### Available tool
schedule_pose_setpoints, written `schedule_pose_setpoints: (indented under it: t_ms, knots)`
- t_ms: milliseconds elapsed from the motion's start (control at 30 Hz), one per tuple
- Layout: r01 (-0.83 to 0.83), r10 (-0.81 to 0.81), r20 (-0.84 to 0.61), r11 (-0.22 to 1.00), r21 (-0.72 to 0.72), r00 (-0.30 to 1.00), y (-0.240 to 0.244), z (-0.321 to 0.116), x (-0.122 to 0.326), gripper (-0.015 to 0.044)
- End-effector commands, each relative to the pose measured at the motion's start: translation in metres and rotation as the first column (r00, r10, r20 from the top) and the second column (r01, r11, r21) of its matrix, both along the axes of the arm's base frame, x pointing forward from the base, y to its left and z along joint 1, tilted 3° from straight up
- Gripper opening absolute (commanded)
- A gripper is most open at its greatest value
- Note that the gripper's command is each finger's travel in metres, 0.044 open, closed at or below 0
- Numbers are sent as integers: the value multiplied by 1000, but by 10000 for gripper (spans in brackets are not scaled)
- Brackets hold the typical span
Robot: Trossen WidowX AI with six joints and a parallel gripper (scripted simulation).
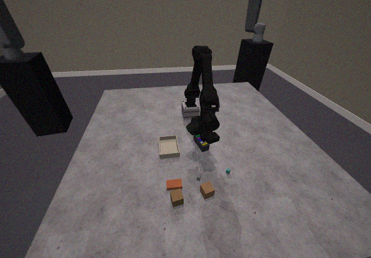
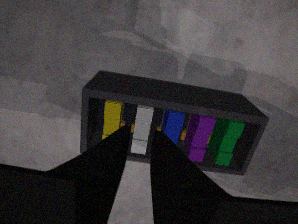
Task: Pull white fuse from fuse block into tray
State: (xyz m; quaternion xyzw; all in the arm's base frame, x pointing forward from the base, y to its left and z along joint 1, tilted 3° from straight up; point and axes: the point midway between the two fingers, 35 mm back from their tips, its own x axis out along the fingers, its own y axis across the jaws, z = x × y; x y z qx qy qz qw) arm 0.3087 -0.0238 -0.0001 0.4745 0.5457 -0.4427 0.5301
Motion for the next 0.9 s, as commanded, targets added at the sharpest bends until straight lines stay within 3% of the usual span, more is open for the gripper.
schedule_pose_setpoints:
  t_ms: [0, 733, 867]
  knots:
    - [4, -4, 0, 1000, 4, 1000, 1, -1, 0, 62]
    - [4, -4, 0, 1000, 4, 1000, 1, -11, 0, 62]
    - [0, 0, 1, 1000, 0, 1000, 1, -10, 0, 35]
